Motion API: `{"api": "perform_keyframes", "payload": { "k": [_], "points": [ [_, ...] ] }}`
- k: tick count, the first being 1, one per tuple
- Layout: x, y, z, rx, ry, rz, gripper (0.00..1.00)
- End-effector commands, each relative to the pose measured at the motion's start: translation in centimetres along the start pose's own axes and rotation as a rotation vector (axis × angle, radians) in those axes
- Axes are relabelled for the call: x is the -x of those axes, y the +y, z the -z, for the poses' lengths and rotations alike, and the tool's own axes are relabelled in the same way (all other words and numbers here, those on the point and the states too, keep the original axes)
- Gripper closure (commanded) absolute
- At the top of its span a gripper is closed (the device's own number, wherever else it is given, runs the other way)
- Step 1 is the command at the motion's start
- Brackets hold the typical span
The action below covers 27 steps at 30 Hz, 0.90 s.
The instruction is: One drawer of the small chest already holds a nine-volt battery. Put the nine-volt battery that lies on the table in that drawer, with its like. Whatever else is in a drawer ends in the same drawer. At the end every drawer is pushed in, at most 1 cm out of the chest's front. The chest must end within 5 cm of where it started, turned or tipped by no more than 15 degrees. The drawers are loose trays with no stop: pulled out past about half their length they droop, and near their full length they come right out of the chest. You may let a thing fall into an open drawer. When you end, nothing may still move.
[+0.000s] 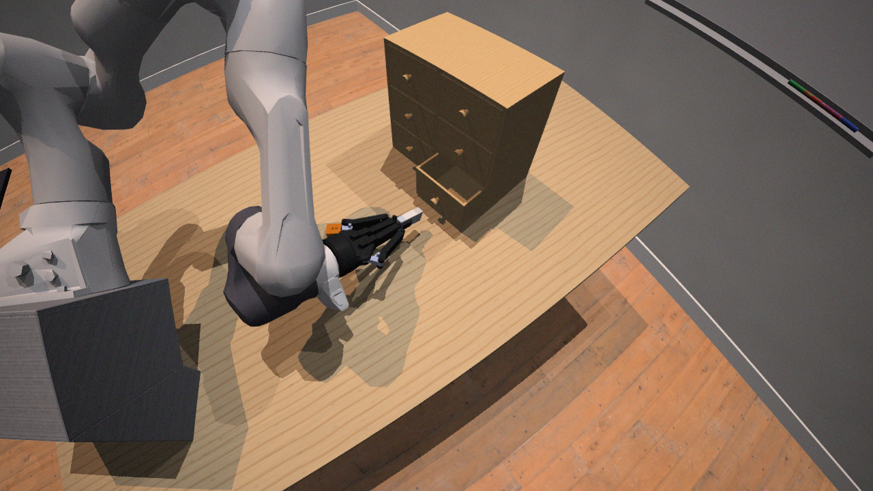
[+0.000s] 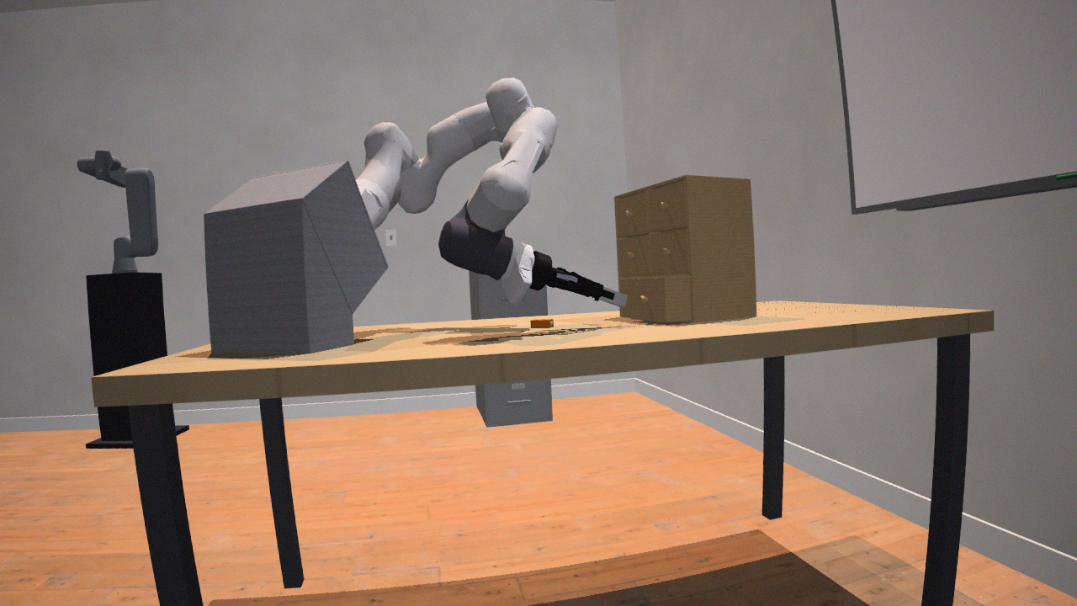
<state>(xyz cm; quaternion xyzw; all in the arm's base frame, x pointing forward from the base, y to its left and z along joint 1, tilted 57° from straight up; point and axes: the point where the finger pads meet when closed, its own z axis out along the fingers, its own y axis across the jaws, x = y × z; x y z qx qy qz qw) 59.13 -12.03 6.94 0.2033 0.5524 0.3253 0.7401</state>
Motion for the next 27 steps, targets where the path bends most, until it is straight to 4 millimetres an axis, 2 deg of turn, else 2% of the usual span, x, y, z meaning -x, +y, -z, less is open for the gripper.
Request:
{"api": "perform_keyframes", "payload": {
  "k": [1,27],
  "points": [
    [-0.07,-0.17,-0.03,-0.004,0.001,0.006,1.00],
    [0.28,-0.17,-1.00,-0.004,0.001,0.006,1.00]
  ]
}}
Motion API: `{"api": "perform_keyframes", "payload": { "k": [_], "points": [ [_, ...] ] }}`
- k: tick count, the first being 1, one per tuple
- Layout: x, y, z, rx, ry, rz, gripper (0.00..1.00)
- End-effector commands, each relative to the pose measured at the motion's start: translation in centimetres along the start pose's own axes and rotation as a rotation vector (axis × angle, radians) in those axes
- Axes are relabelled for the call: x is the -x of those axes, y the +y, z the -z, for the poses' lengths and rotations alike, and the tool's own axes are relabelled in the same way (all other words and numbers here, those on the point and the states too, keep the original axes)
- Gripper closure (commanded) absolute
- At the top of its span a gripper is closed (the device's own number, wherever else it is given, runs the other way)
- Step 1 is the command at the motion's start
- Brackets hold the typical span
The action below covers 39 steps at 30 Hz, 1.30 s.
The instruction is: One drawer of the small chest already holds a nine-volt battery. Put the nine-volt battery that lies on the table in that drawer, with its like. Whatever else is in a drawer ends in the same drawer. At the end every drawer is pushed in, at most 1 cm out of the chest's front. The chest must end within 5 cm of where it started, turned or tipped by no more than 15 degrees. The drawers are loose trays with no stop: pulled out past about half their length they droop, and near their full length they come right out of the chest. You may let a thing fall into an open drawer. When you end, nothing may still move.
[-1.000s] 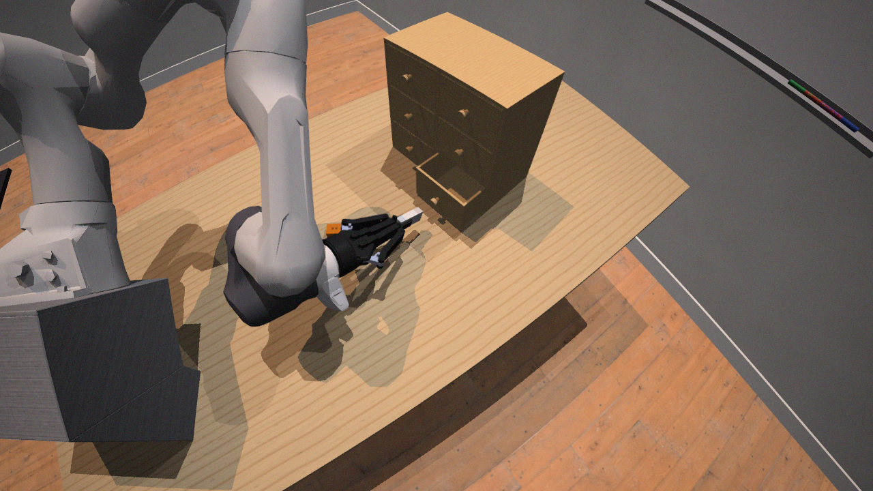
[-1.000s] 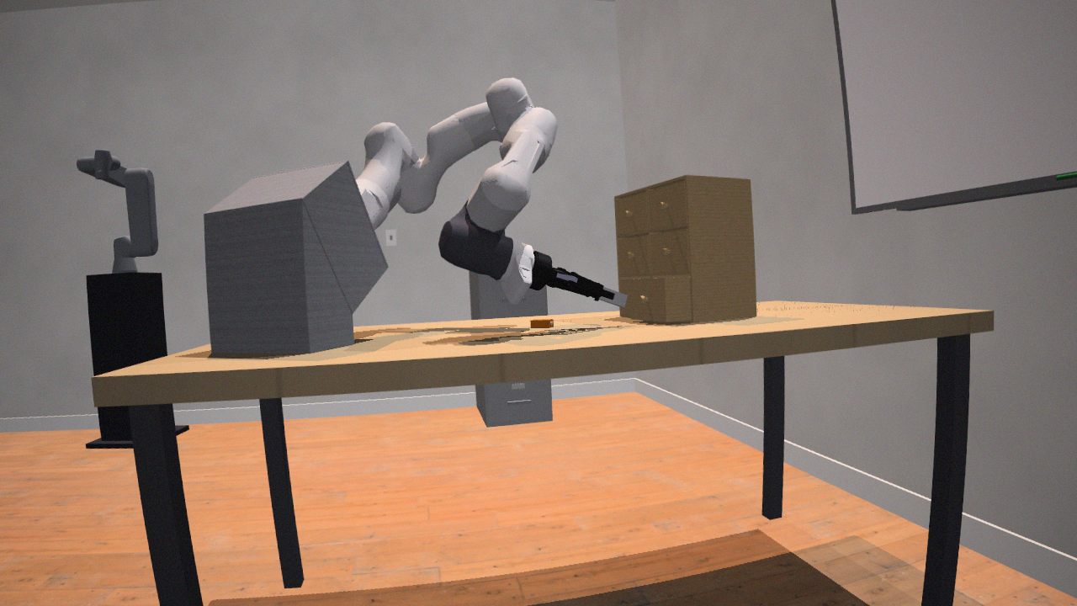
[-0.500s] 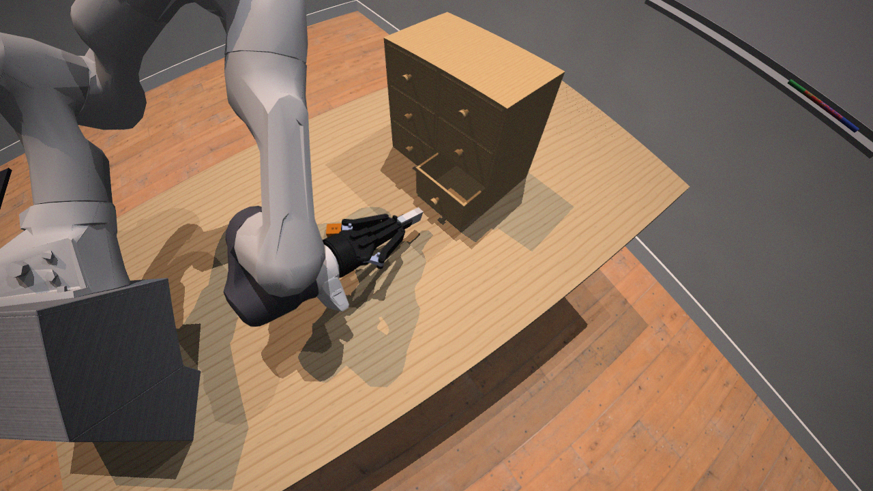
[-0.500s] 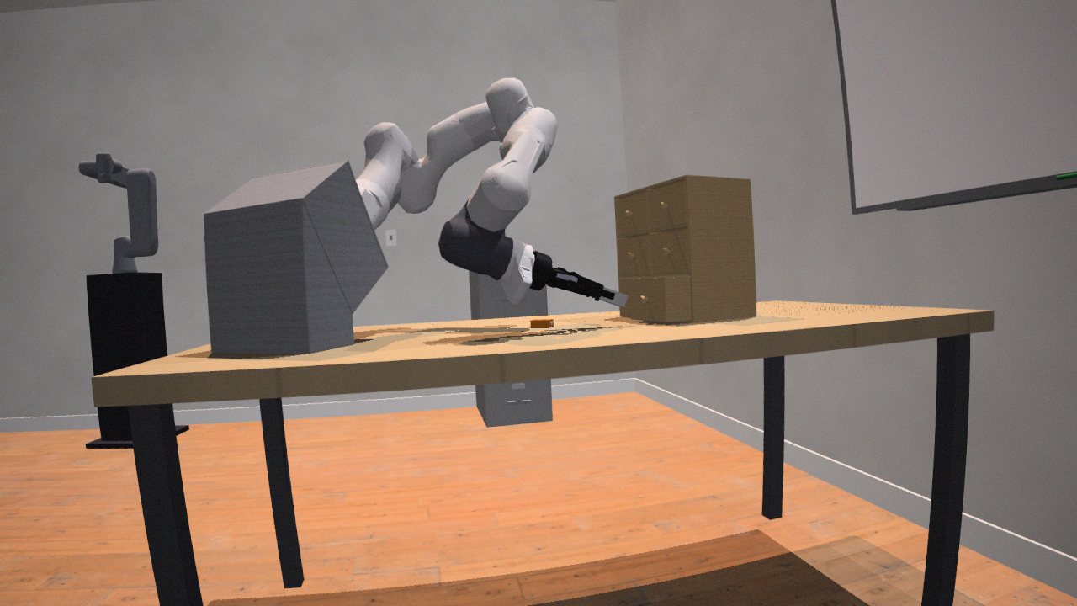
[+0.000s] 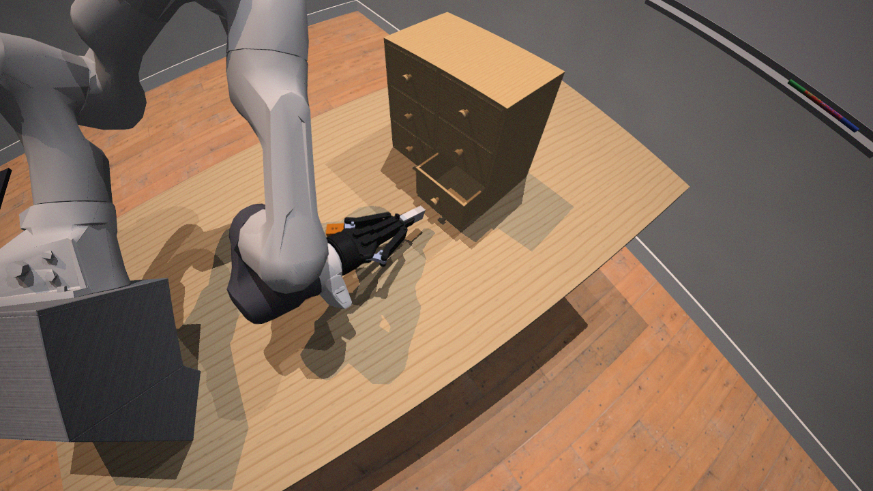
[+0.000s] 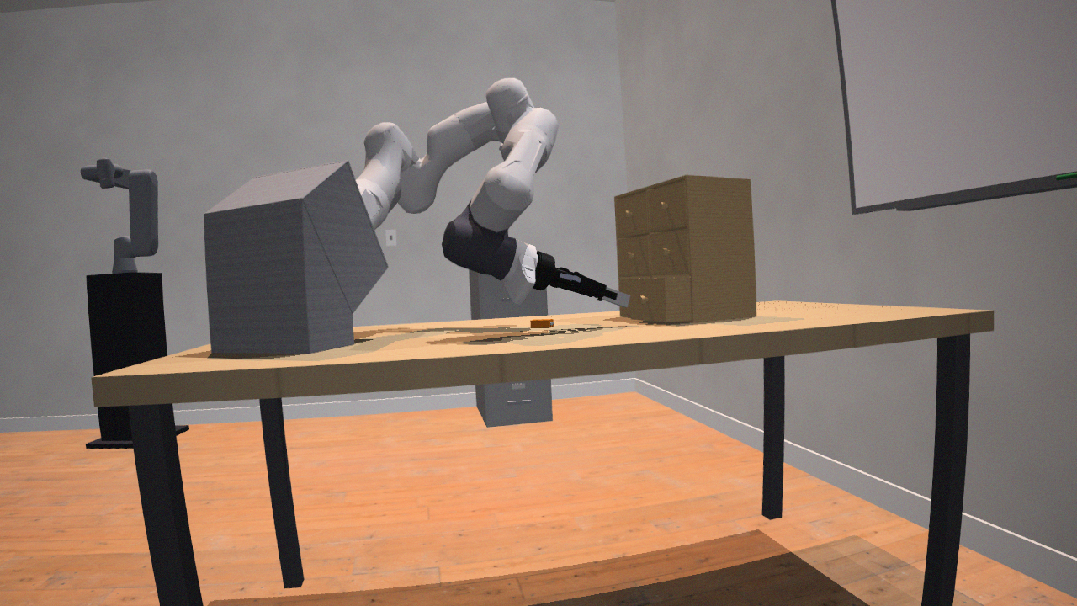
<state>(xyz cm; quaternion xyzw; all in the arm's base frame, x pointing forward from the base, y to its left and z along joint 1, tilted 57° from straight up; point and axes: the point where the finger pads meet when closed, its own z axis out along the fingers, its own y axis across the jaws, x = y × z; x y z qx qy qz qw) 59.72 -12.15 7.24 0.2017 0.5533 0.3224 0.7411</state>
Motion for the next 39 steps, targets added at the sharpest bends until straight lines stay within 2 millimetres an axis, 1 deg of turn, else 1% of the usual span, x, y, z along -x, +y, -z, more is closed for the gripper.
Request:
{"api": "perform_keyframes", "payload": {
  "k": [1,10,12,27,29,39],
  "points": [
    [0.1,-0.1,-0.5,-0.003,0.001,-0.001,1.00],
    [0.5,-0.1,-1.6,-0.003,0.001,-0.001,1.00],
    [0.5,-0.1,-1.6,-0.003,0.001,-0.001,1.00],
    [1.5,-0.1,-4.1,-0.003,0.001,-0.001,1.00],
    [1.5,-0.1,-4.1,-0.003,0.001,-0.001,1.00],
    [2.2,-0.2,-6.0,-0.003,0.001,-0.001,1.00]
  ]
}}
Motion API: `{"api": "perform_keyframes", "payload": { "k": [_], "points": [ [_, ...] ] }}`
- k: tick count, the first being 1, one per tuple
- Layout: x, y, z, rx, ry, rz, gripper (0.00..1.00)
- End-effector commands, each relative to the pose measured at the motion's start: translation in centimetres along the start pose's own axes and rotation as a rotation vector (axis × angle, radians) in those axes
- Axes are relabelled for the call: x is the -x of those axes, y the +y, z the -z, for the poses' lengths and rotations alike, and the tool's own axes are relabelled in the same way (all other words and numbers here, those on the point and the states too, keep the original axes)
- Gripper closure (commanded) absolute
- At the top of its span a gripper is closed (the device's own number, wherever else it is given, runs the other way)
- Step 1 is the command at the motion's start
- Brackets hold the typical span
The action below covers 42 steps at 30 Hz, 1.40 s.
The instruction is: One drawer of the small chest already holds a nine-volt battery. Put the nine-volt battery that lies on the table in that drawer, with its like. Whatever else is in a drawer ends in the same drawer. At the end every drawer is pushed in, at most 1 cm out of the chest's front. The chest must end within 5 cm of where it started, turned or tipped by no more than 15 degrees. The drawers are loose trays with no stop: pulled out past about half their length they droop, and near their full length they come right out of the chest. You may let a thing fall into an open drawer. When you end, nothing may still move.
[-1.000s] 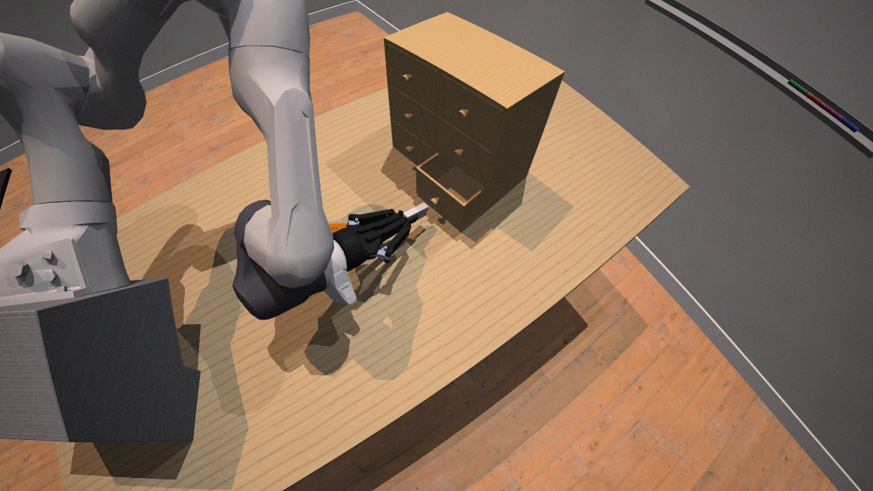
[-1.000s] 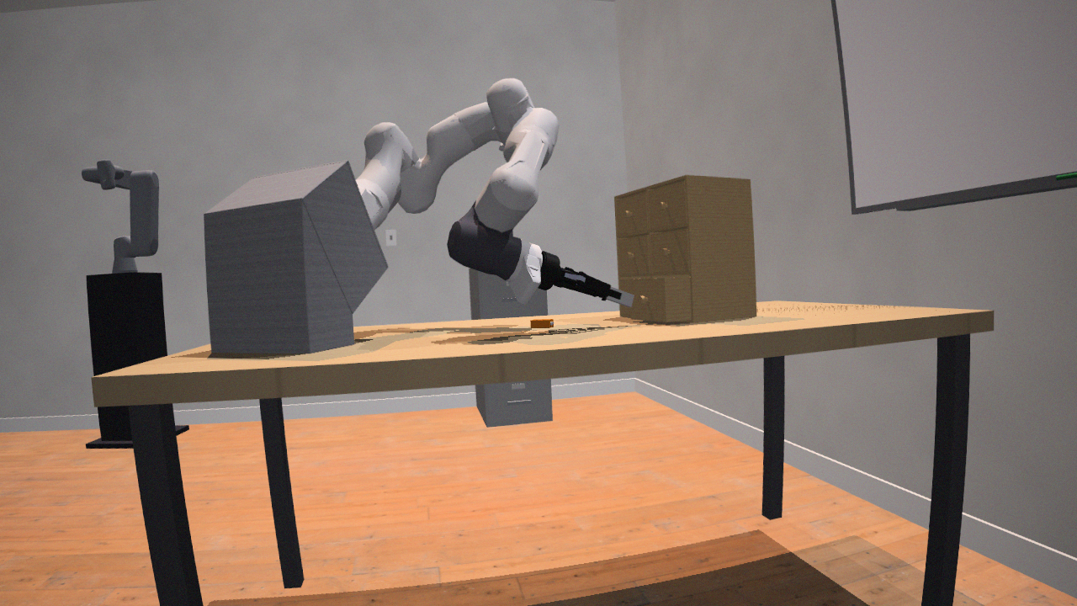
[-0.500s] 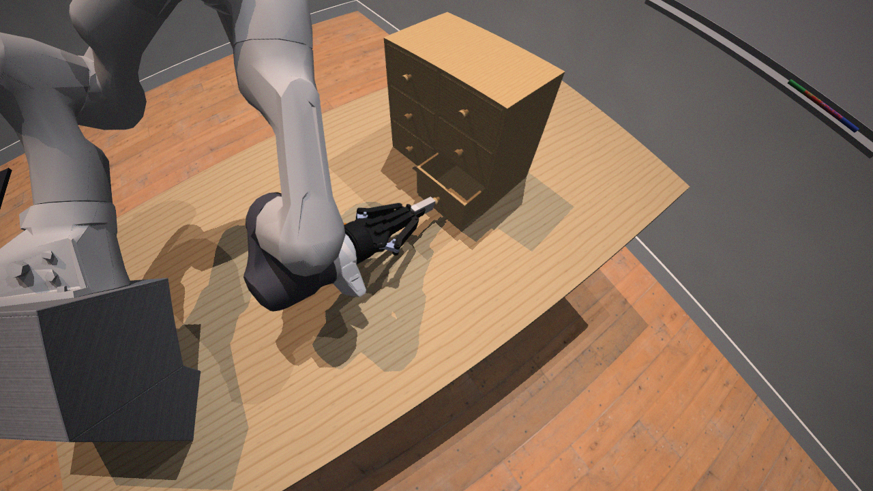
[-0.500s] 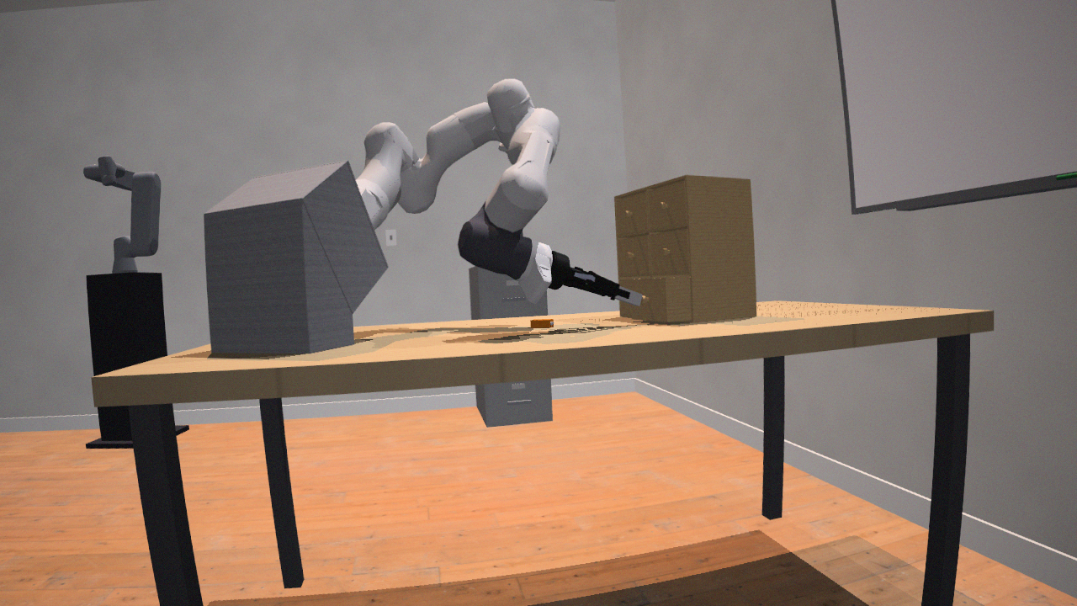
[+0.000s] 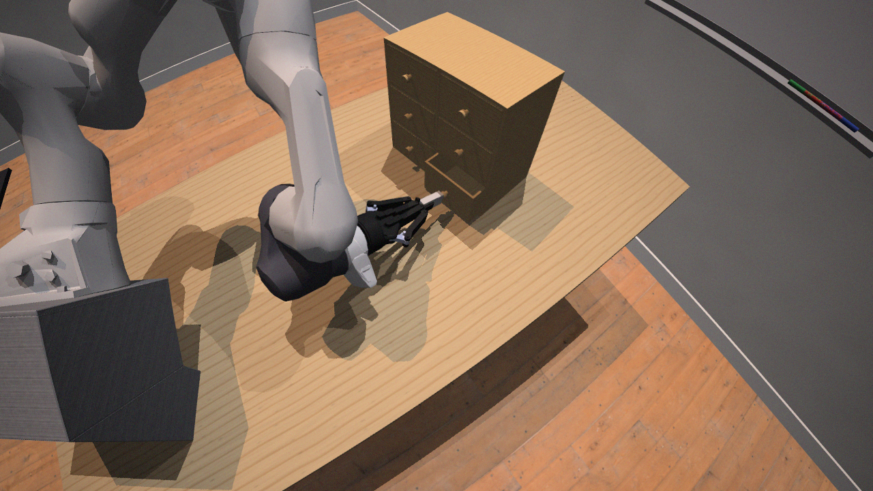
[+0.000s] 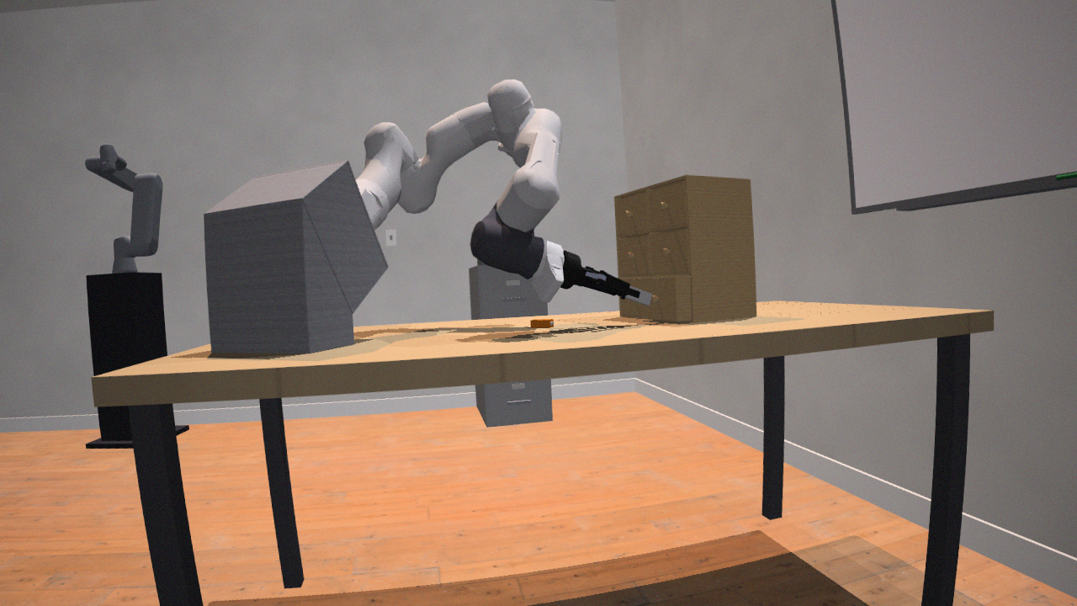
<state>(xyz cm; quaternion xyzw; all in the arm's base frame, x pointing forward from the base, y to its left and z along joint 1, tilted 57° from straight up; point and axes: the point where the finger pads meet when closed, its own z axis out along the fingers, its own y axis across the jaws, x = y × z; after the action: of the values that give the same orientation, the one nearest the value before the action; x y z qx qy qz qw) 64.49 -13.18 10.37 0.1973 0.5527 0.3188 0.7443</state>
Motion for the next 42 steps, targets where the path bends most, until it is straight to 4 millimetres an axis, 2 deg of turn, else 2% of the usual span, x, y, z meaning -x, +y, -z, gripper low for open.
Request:
{"api": "perform_keyframes", "payload": {
  "k": [1,22,42],
  "points": [
    [0.2,-0.3,-0.7,-0.007,0.004,-0.013,1.00],
    [1.0,-0.3,-3.0,-0.007,0.004,-0.013,1.00],
    [1.2,-0.3,-3.6,-0.007,0.004,-0.013,1.00]
  ]
}}
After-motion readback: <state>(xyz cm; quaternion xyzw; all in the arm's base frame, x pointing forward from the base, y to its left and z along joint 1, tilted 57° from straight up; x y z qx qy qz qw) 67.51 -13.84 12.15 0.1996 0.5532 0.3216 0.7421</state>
